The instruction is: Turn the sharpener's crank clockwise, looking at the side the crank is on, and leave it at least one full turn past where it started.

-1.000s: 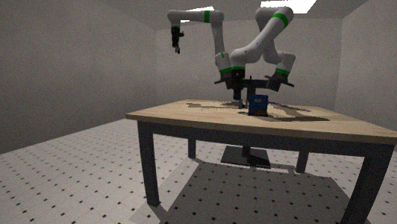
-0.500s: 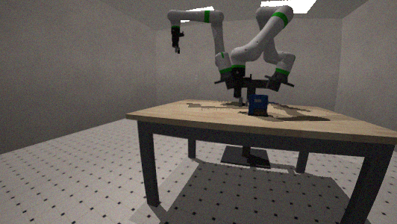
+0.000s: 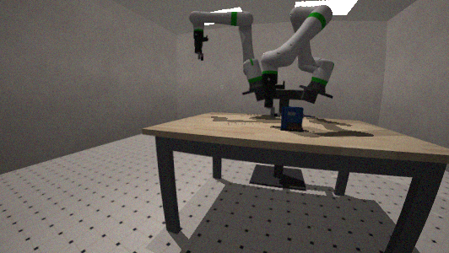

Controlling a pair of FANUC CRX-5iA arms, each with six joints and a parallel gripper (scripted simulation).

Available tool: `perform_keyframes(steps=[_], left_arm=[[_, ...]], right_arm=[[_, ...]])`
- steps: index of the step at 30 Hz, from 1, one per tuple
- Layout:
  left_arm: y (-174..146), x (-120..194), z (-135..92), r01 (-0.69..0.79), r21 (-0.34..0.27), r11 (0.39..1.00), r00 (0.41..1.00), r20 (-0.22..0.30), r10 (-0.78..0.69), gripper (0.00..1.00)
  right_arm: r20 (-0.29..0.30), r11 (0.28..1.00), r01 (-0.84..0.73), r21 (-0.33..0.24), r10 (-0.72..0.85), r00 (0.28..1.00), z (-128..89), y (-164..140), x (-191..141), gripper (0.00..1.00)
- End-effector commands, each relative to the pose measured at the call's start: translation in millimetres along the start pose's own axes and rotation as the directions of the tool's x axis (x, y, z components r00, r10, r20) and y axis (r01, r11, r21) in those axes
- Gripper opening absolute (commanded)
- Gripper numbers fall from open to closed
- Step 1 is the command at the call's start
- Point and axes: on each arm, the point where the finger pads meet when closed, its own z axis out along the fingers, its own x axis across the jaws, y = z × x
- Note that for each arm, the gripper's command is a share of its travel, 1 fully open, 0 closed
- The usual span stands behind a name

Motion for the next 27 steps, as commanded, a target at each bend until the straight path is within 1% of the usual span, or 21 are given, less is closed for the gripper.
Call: perform_keyframes(steps=[1,27], left_arm=[[0.6,-0.1,-3.9,0.000,-0.001,1.000,1.000,-0.001,0.000,0.00],[0.6,4.8,-34.8,0.000,-0.001,1.000,1.000,-0.001,0.000,0.00]], right_arm=[[0.000,1.000,0.000,-0.002,0.000,1.000,-1.0,0.2,-0.3,1.00],[0.000,1.000,0.000,-0.002,0.000,1.000,-1.0,0.2,-0.3,1.00]])
